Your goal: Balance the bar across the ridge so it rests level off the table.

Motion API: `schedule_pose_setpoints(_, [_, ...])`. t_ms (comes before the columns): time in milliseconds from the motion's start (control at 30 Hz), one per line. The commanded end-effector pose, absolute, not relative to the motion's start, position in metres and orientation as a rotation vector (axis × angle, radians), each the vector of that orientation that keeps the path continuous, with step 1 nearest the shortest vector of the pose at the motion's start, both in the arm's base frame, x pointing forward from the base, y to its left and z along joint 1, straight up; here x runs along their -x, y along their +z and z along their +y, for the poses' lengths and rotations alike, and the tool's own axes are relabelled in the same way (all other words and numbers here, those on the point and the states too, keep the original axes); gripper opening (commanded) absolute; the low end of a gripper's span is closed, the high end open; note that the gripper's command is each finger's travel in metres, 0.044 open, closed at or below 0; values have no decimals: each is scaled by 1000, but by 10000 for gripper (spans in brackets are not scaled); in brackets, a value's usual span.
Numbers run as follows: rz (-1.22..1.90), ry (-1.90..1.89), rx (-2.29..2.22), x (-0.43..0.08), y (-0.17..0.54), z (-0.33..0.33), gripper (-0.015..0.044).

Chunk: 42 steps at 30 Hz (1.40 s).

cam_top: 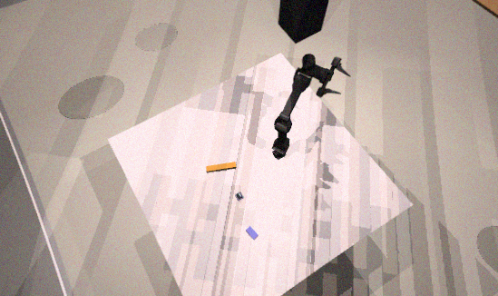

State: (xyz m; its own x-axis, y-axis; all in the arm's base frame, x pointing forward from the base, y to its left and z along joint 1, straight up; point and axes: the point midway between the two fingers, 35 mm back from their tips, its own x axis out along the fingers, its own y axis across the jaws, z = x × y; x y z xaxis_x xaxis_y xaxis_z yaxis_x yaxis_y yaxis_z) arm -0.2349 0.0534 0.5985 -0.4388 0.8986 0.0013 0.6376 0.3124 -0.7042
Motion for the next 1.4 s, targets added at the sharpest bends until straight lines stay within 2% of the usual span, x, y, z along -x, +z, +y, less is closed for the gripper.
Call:
schedule_pose_setpoints(0, [-2191, 902, 1365, 235, 598, 53, 374])
schedule_pose_setpoints(67, [-2201, 909, 1347, 237, 598, 50, 321])
schedule_pose_setpoints(100, [-2210, 915, 1332, 239, 597, 47, 315])
schedule_pose_setpoints(633, [-2426, 1135, 833, 281, 589, -41, 315])
schedule_pose_setpoints(1367, [-2608, 1463, 260, 287, 559, -167, 315])
